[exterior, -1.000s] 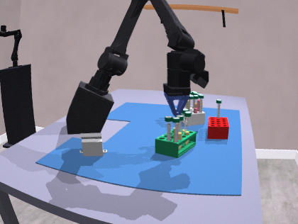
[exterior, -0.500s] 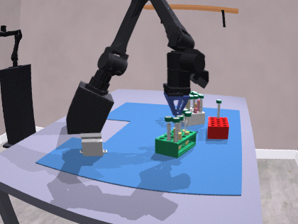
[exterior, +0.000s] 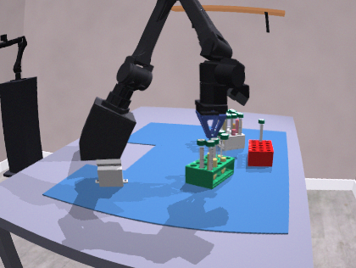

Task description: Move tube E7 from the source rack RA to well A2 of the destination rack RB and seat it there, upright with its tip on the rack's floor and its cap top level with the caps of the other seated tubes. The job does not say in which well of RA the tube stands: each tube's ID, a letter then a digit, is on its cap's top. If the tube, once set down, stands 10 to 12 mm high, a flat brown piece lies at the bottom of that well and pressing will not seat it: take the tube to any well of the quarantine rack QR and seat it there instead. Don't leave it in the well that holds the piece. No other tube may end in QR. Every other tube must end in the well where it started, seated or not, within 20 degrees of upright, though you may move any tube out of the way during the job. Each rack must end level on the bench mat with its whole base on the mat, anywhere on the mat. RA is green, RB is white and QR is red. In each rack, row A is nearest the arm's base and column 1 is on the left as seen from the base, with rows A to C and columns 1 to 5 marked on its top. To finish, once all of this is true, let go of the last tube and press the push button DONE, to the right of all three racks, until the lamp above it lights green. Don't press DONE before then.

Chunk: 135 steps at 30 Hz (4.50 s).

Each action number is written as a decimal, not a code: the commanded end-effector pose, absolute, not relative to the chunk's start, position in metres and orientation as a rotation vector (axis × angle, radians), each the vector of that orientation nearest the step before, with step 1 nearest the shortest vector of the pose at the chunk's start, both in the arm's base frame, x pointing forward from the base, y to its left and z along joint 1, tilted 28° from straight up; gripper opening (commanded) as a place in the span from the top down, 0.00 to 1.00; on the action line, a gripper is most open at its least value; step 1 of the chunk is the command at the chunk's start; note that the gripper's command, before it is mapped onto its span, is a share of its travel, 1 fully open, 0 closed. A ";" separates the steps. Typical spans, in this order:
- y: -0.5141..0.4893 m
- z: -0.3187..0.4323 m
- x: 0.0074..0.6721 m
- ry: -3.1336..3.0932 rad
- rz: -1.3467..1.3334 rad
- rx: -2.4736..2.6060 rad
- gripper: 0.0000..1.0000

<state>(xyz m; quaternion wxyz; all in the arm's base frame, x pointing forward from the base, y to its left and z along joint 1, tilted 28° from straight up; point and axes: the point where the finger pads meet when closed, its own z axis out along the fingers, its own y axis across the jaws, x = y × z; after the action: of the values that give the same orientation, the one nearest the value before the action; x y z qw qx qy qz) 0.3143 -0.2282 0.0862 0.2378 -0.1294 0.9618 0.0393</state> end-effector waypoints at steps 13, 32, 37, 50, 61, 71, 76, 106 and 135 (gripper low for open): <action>-0.251 0.139 0.312 2.600 0.033 -0.360 0.70; -0.256 0.182 0.291 2.600 0.027 -0.361 0.70; -0.253 0.172 0.298 2.614 0.070 -0.380 0.70; -0.203 0.174 0.301 2.658 0.163 -0.093 0.70; -0.152 0.192 0.322 2.644 0.250 0.302 0.70; -0.093 0.213 0.344 2.570 0.361 0.740 0.70; -0.080 0.245 0.363 2.481 0.400 0.887 0.70; -0.025 0.287 0.447 2.447 0.475 1.161 0.70; -0.022 0.239 0.442 2.474 0.468 1.177 0.70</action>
<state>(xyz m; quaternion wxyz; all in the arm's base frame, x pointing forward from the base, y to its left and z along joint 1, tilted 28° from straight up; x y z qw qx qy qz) 0.4370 -0.0259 0.2502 0.1813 0.4158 0.8757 0.1652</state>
